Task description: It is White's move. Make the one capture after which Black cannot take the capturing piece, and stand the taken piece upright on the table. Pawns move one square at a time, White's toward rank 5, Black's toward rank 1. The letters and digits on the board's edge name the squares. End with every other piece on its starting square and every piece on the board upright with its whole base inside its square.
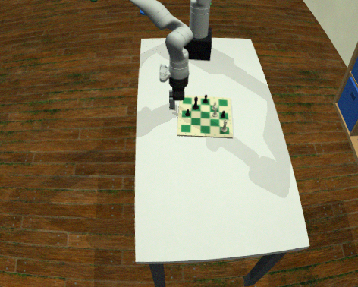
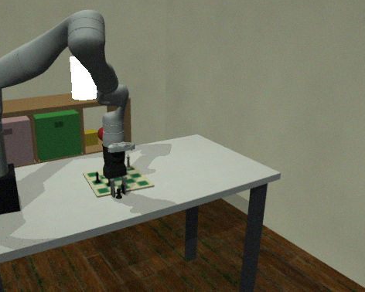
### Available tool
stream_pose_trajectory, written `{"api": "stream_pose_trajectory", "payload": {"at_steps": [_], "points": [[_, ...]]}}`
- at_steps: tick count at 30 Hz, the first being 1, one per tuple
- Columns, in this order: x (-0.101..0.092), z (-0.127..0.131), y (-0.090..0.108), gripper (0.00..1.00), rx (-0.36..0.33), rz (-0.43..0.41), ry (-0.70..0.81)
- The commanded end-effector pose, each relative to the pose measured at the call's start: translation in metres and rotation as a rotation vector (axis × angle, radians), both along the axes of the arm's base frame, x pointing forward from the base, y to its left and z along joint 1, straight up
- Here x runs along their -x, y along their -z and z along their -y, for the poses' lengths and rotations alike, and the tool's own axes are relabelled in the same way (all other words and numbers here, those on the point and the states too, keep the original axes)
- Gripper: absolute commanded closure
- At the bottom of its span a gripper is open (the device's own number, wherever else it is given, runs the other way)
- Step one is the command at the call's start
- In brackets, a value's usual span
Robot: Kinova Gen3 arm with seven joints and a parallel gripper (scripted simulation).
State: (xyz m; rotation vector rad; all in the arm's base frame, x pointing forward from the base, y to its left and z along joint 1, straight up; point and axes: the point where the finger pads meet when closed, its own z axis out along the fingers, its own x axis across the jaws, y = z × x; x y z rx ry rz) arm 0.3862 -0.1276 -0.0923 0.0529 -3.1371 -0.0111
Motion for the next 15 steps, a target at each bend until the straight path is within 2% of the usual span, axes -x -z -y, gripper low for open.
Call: {"api": "stream_pose_trajectory", "payload": {"at_steps": [1, 5, 15], "points": [[-0.002, 0.001, -0.006, 0.27, 0.003, 0.004, 0.000], [-0.002, 0.001, -0.013, 0.27, 0.003, 0.004, 0.000], [-0.002, 0.001, -0.065, 0.27, 0.003, 0.004, 0.000]]}}
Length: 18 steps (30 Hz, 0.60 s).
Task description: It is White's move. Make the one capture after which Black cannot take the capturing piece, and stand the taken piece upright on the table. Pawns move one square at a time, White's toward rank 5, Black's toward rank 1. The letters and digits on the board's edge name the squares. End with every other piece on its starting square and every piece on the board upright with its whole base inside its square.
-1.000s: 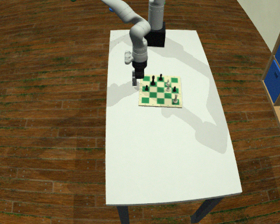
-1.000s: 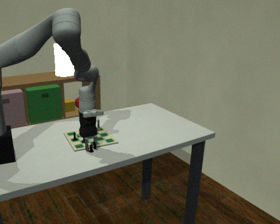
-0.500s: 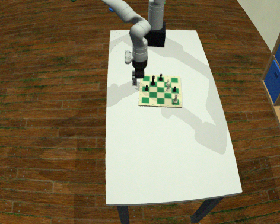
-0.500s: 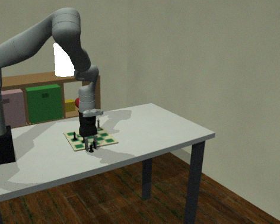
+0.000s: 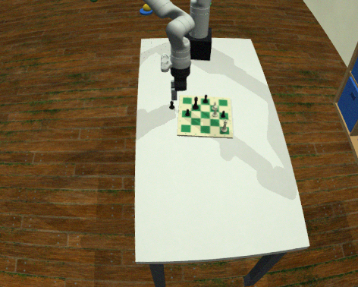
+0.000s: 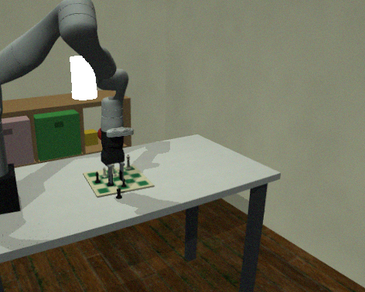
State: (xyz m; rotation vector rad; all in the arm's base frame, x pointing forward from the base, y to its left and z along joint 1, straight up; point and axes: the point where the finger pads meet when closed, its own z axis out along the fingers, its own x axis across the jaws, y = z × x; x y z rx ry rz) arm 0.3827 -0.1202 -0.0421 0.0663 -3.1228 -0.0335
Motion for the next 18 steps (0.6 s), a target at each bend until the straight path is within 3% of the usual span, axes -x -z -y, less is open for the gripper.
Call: {"api": "stream_pose_trajectory", "payload": {"at_steps": [1, 4, 13, 14, 18], "points": [[-0.005, 0.009, -0.019, 0.27, 0.017, 0.019, 0.009], [-0.005, 0.009, -0.031, 0.27, 0.017, 0.019, 0.009], [-0.005, 0.009, -0.039, 0.27, 0.017, 0.019, 0.009], [-0.005, 0.009, -0.039, 0.00, 0.017, 0.019, 0.009], [-0.005, 0.009, -0.039, 0.00, 0.017, 0.019, 0.009]]}}
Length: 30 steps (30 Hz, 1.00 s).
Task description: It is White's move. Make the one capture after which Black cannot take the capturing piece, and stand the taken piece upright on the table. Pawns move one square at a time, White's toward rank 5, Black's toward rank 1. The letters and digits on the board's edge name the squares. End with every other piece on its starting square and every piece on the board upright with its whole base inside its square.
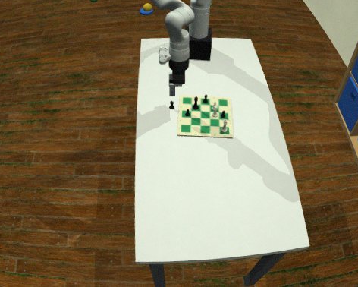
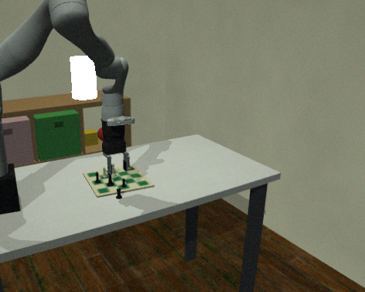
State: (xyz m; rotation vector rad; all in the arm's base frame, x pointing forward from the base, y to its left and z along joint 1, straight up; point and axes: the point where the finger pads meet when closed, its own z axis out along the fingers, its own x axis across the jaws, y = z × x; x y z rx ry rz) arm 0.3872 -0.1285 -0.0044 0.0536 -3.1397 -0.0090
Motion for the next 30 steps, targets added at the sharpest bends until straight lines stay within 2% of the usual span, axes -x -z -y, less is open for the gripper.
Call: {"api": "stream_pose_trajectory", "payload": {"at_steps": [1, 22, 26, 30], "points": [[-0.001, 0.001, -0.001, 0.00, 0.001, 0.002, 0.001], [-0.001, -0.003, -0.001, 0.00, 0.001, 0.001, -0.023], [-0.004, -0.015, -0.001, 0.00, 0.000, 0.000, -0.112], [-0.009, -0.038, -0.002, 0.00, -0.001, -0.001, -0.279]]}}
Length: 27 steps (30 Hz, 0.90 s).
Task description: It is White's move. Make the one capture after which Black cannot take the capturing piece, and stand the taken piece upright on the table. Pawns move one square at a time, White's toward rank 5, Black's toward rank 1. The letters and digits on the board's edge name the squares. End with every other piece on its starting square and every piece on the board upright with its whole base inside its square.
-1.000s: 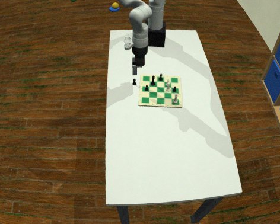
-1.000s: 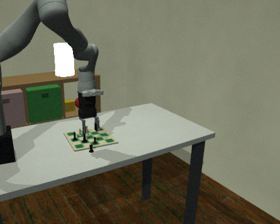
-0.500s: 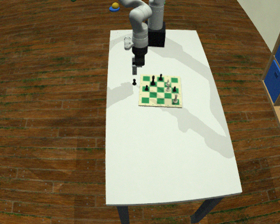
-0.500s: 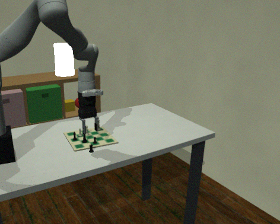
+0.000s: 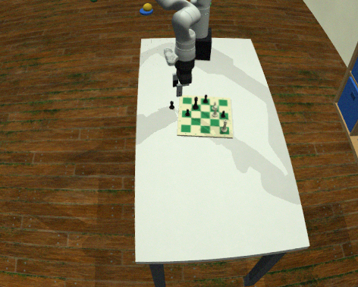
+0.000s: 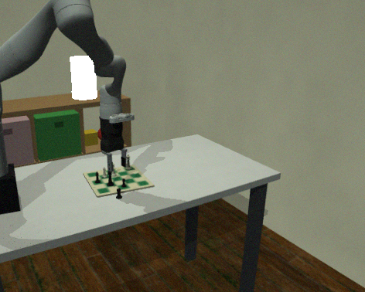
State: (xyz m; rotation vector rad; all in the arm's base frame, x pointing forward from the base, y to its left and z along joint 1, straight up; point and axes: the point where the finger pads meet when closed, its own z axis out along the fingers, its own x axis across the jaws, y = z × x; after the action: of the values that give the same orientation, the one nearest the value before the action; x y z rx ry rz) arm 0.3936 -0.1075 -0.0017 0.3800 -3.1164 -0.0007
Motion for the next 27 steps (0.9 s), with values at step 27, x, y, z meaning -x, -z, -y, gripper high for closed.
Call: {"api": "stream_pose_trajectory", "payload": {"at_steps": [27], "points": [[-0.003, -0.155, -0.008, 0.00, -0.005, 0.005, -1.038]]}}
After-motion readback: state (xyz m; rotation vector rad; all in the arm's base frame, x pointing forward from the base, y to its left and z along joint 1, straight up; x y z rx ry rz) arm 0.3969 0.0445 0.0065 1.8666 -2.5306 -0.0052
